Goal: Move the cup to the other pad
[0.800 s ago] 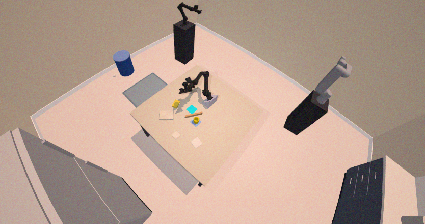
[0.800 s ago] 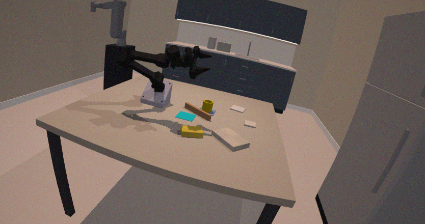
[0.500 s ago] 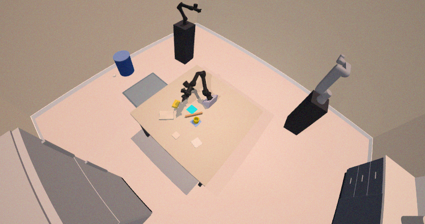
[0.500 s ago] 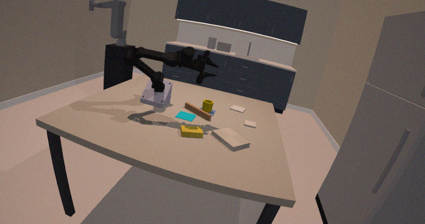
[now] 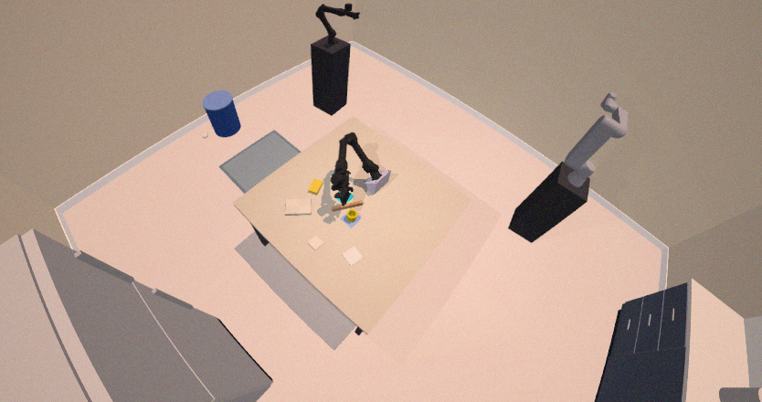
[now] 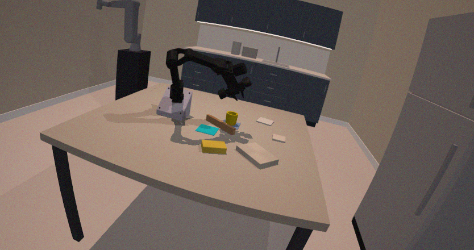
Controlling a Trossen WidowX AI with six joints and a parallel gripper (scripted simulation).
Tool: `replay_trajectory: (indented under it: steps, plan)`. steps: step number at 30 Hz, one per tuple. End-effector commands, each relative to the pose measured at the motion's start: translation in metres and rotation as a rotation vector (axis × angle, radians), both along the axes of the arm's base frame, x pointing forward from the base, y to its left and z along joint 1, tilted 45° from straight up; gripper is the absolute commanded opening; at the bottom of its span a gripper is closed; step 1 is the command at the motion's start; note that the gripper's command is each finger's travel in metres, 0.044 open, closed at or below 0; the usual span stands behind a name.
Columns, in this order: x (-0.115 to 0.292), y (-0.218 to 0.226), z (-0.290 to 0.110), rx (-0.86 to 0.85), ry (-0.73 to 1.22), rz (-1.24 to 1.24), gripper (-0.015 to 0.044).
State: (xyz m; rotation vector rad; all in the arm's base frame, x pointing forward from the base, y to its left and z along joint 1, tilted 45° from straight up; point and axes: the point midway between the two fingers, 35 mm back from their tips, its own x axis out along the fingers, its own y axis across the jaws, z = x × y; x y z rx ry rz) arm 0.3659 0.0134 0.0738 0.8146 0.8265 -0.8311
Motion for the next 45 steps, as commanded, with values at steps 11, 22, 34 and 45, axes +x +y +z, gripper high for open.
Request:
replay_trajectory:
  steps: [11, 22, 34, 45]
  plan:
    - [-0.048, -0.001, -0.097, -0.351, 0.223, -0.663, 0.0167]
    - [-0.050, -0.003, -0.098, -0.351, 0.224, -0.663, 0.0167]
    - [-0.051, -0.016, -0.112, -0.351, 0.223, -0.663, 0.0167]
    - [-0.053, -0.029, -0.125, -0.352, 0.223, -0.663, 0.0167]
